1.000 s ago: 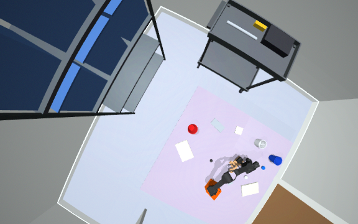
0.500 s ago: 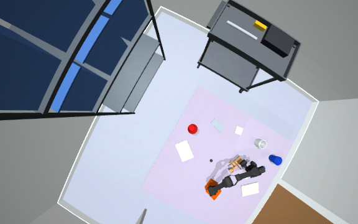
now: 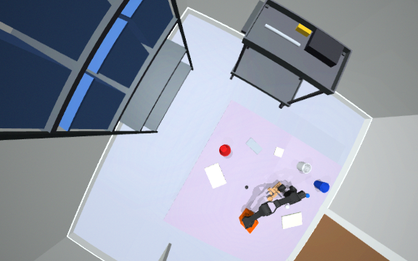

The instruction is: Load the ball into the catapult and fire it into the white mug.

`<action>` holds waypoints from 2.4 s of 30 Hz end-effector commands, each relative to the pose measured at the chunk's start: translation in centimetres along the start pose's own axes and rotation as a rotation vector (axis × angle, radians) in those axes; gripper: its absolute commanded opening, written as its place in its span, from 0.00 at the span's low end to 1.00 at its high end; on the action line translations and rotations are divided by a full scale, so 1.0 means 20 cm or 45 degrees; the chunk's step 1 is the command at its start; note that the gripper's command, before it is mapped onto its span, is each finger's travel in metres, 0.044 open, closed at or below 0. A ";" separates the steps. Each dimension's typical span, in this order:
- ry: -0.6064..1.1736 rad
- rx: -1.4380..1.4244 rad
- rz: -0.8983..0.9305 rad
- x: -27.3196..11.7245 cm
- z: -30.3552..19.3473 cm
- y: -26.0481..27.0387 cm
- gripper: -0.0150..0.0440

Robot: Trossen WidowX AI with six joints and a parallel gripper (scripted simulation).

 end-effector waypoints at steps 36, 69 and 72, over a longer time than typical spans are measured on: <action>0.005 0.001 0.004 0.23 -0.01 0.01 0.69; 0.005 0.004 0.006 0.09 0.01 0.01 0.25; 0.005 0.004 0.006 0.12 0.01 0.01 0.25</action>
Point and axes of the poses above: the point midway between the two fingers, 35 mm back from their tips, its own x axis out along the fingers, its own y axis across the jaws, z = x × y, the point moved 4 cm from there along -x, back along the fingers, and after that the axes turned 8 degrees about -x, right-handed, at the moved point
